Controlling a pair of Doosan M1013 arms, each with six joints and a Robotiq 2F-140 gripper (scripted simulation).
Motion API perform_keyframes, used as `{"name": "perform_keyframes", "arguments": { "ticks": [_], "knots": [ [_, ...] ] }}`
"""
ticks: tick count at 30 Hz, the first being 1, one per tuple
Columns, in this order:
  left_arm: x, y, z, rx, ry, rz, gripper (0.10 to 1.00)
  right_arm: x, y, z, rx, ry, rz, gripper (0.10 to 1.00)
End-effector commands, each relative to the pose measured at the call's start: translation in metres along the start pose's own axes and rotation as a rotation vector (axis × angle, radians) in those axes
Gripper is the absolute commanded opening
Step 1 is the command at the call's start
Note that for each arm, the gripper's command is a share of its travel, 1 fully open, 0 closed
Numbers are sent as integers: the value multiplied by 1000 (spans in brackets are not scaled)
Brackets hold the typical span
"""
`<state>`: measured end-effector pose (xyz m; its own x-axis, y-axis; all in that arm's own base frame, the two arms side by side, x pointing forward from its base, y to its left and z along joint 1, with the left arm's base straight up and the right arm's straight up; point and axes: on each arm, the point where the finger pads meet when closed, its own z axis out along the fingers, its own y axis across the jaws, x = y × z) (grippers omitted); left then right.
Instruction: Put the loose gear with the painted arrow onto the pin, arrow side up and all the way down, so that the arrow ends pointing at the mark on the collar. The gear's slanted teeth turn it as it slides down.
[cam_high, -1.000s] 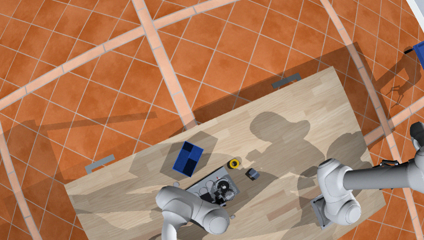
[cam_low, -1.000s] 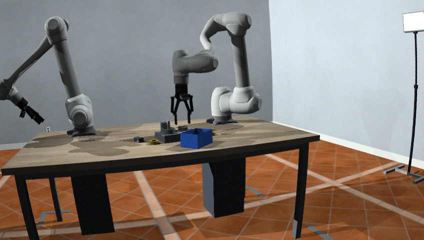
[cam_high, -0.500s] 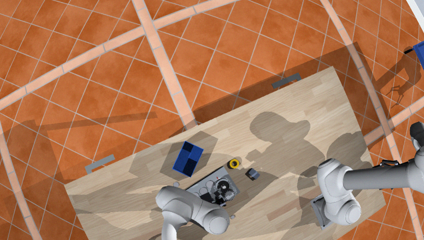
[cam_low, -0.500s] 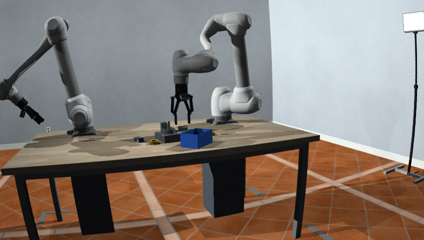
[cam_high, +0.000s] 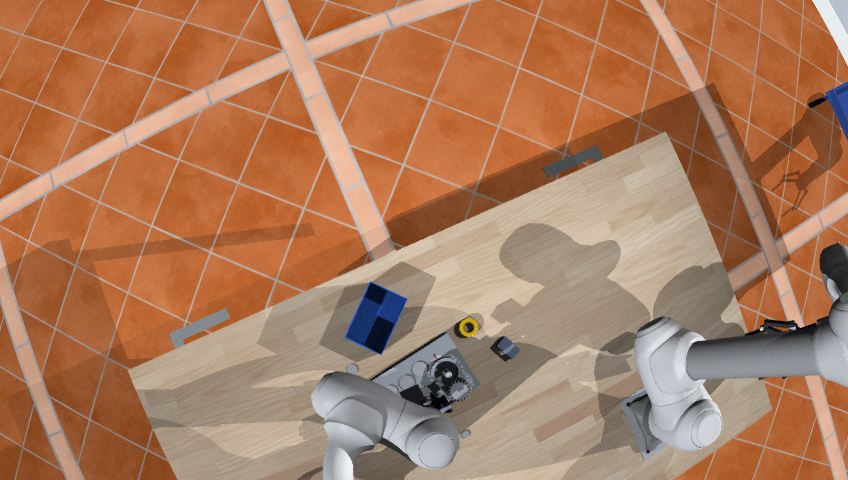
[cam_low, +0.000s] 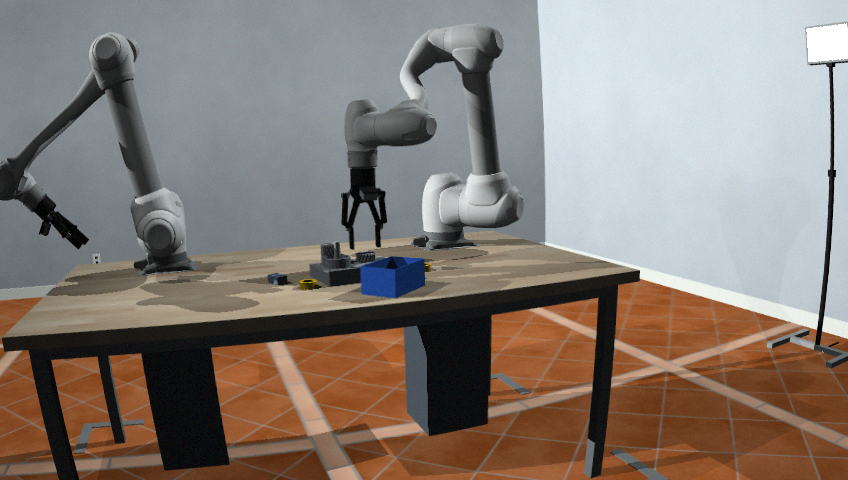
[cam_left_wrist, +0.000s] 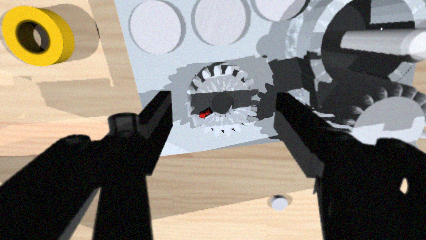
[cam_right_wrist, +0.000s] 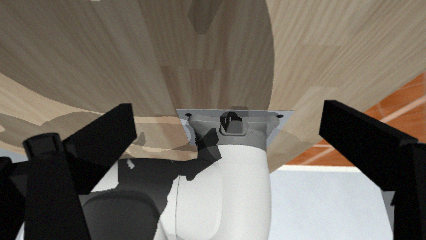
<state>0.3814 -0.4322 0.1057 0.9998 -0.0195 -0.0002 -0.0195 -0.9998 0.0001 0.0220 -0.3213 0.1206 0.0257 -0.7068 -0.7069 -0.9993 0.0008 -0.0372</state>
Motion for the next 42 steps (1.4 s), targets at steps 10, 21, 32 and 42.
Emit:
{"name": "perform_keyframes", "arguments": {
  "ticks": [10, 21, 32, 42],
  "knots": [
    [0, 0, -1, -1, 1, 0, 560, 0, 0, -1, 0, 1, 0, 1000],
    [0, 0, 1, -1, 1, 0, 560, 0, 0, -1, 0, 1, 0, 1000],
    [0, 0, 7, -1, 1, 0, 560, 0, 0, -1, 0, 1, 0, 1000],
    [0, 0, 17, -1, 1, 0, 560, 0, 0, -1, 0, 1, 0, 1000]
  ]
}}
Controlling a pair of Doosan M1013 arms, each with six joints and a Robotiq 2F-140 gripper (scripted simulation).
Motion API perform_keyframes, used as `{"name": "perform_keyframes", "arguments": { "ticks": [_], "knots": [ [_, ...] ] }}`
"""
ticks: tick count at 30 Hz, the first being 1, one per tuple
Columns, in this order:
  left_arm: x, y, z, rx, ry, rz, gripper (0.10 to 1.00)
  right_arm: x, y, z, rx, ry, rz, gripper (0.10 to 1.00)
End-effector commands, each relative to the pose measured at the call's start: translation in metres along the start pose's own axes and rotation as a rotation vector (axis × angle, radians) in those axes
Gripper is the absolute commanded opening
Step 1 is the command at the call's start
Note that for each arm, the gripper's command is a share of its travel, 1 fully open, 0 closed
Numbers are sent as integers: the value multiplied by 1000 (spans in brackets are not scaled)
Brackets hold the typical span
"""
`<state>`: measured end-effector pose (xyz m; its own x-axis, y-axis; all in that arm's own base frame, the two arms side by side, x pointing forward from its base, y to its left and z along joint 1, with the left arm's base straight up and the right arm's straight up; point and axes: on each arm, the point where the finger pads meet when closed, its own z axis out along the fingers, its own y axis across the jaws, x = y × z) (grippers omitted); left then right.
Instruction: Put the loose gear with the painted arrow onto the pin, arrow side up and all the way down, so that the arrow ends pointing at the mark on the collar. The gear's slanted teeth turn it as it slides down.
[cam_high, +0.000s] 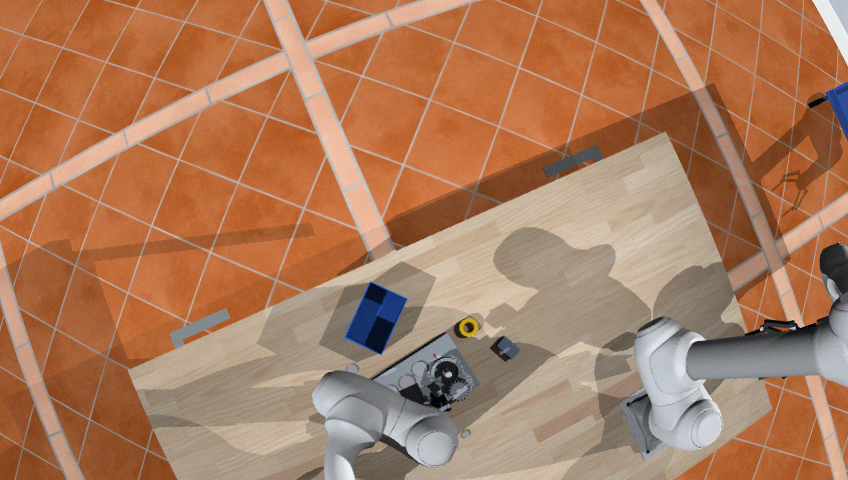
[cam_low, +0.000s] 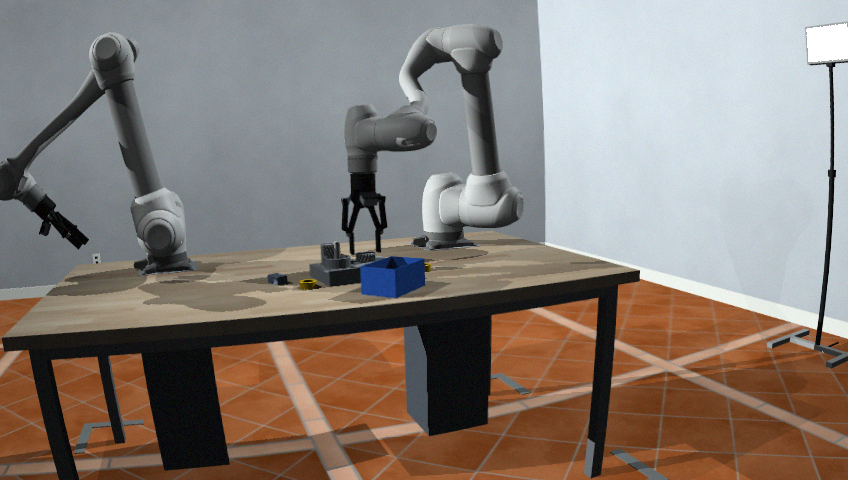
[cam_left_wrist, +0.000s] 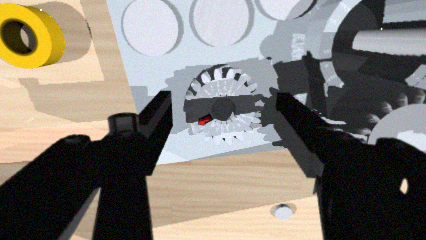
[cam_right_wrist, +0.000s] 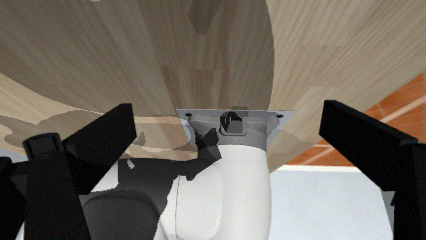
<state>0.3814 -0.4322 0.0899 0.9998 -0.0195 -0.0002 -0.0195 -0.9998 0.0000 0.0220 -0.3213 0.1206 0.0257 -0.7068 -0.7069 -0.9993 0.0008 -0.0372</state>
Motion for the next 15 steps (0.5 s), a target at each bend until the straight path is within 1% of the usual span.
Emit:
{"name": "perform_keyframes", "arguments": {
  "ticks": [1, 15],
  "knots": [
    [0, 0, 2, -1, 1, 0, 560, 0, 0, -1, 0, 1, 0, 1000],
    [0, 0, 14, -1, 1, 0, 560, 0, 0, -1, 0, 1, 0, 1000]
  ]
}}
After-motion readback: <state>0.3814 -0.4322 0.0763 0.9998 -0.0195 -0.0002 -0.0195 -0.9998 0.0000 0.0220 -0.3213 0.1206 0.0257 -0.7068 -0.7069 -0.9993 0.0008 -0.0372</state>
